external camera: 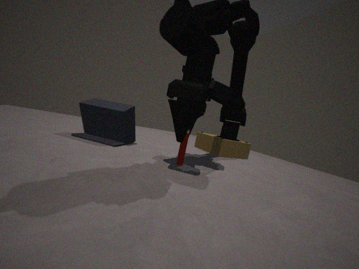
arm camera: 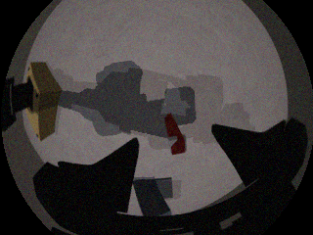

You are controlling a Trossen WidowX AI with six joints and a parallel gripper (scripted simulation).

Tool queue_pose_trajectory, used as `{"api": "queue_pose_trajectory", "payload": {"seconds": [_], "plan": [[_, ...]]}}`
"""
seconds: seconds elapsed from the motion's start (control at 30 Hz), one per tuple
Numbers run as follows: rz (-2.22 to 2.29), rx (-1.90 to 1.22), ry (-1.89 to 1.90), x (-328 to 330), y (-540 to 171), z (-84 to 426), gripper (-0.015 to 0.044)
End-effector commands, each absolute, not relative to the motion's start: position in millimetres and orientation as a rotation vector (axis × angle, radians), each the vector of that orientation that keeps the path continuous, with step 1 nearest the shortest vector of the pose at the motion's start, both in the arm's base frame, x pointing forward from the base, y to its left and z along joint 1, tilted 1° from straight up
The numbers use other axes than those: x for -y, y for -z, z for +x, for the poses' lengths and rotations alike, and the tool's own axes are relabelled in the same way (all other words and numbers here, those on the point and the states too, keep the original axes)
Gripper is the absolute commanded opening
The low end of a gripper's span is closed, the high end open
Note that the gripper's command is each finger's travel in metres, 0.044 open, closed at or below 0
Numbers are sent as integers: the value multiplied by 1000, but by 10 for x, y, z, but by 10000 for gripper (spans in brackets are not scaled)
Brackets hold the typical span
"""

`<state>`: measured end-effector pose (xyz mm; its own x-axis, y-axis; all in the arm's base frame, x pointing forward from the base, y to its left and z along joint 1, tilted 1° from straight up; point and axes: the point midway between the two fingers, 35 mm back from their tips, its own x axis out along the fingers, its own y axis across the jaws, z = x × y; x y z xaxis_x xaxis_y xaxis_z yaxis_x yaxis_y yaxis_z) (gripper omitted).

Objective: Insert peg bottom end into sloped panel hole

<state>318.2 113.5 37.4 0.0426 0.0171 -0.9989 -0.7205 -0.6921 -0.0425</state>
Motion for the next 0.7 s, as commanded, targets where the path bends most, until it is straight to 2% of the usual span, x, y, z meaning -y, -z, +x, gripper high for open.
{"api": "queue_pose_trajectory", "payload": {"seconds": [0.0,0.3,0.67], "plan": [[-1761,-708,-1717,-1137,-277,3162,440],[-1761,-708,-1717,-1137,-207,3157,440],[-1765,-712,-1709,-1132,-240,3170,151]]}}
